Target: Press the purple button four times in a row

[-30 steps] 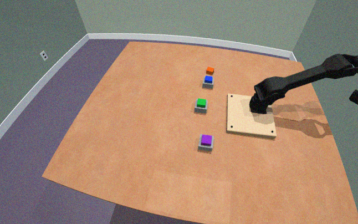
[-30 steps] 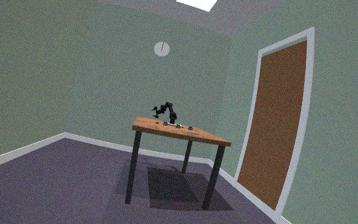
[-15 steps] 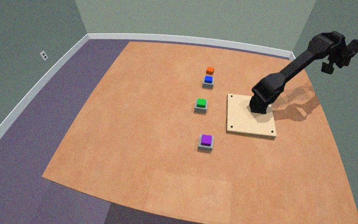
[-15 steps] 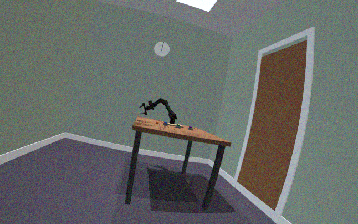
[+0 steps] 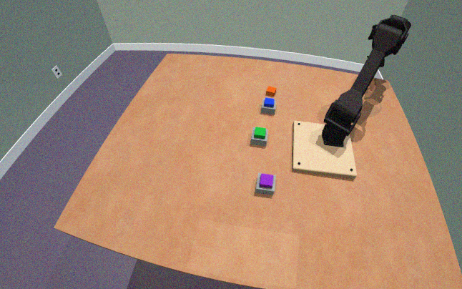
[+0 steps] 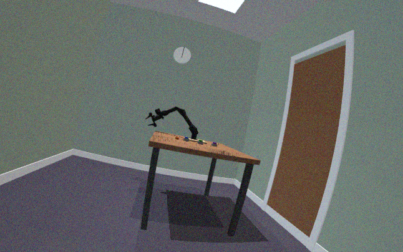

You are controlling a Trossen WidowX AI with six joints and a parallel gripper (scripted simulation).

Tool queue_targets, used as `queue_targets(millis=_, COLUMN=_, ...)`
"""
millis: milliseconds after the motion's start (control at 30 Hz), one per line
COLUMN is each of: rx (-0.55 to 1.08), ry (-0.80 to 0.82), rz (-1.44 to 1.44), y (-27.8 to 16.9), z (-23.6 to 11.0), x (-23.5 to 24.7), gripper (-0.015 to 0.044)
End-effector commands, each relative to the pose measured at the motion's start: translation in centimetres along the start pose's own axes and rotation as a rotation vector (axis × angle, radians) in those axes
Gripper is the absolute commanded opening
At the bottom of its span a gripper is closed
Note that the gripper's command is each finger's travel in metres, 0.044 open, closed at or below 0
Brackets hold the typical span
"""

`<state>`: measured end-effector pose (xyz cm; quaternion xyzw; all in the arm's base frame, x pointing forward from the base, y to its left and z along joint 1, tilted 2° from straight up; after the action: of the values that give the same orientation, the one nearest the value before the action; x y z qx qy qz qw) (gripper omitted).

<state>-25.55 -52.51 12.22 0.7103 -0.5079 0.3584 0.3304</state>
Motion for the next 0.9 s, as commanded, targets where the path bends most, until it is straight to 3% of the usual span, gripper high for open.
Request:
queue_targets(millis=0, rx=0.093, ry=-0.027, rz=-0.063, y=-6.0, z=2.4, x=2.8, gripper=0.0400)
queue_targets(millis=433, rx=0.389, ry=-0.099, rz=-0.293, y=-26.9, z=5.3, x=8.9, gripper=0.0400)
queue_targets(millis=867, rx=0.682, ry=-0.182, rz=-0.580, y=-48.3, z=0.6, x=9.7, gripper=0.0400)
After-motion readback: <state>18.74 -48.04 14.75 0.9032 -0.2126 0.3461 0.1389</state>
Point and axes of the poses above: the point midway between the two fingers, 35 mm back from their tips, its own z axis out along the fingers, its own x axis across the jaws, y = z × x, the point moved 3 cm from there along -z, back along the fingers, and after that the axes turned 6 degrees about -z, right-handed, at the moved point
